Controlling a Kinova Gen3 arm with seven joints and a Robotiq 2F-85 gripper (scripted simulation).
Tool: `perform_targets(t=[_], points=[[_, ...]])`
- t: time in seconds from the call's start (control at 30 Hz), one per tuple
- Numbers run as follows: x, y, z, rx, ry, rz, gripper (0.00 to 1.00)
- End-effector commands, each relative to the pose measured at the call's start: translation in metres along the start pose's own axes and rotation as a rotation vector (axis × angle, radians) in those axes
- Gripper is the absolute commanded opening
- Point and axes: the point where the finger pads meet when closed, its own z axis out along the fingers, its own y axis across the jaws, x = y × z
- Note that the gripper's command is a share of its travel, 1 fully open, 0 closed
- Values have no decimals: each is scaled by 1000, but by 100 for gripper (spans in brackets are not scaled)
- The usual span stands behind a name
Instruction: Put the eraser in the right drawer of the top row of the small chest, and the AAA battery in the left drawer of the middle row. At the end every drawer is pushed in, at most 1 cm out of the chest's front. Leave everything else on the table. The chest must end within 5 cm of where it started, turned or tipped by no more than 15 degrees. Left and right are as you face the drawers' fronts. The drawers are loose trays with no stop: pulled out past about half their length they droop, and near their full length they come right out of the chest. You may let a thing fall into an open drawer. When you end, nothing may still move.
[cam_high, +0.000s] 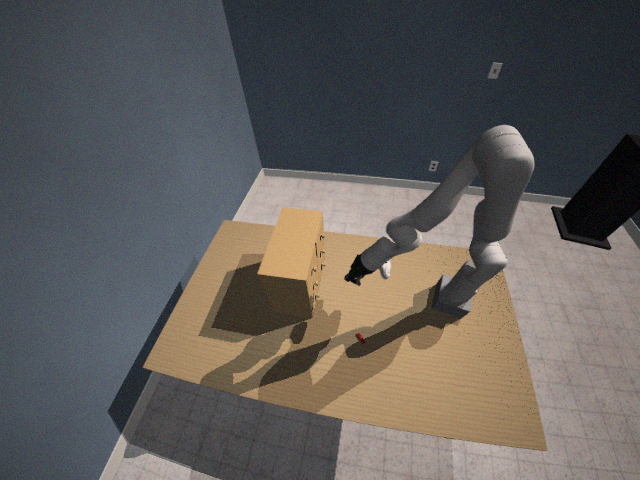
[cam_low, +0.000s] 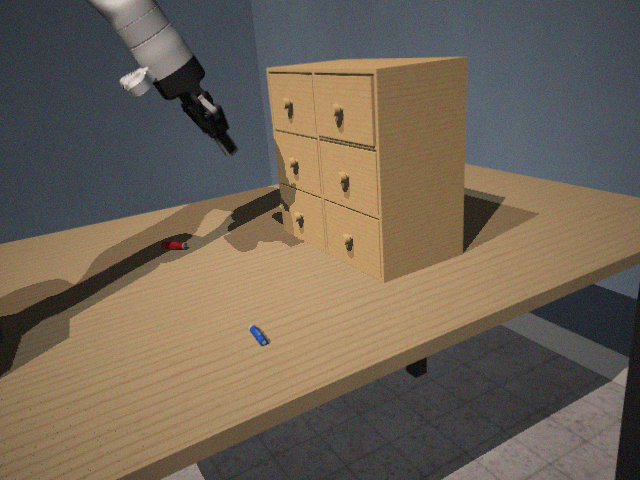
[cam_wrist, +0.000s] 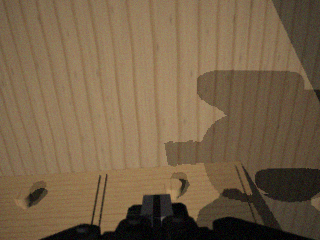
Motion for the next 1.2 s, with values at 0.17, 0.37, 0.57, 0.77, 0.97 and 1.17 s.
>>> perform_targets(t=[0.17, 0.37, 0.57, 0.77, 0.97, 1.17], points=[[3, 12, 6, -9, -21, -25, 0], [3, 12, 10, -8, -39, -25, 0], [2, 12, 12, -8, -51, -26, 0], [1, 13, 16, -10, -70, -25, 0], [1, 12, 19, -9, -86, -25, 0], [0, 12, 21, -9, -95, -25, 0]])
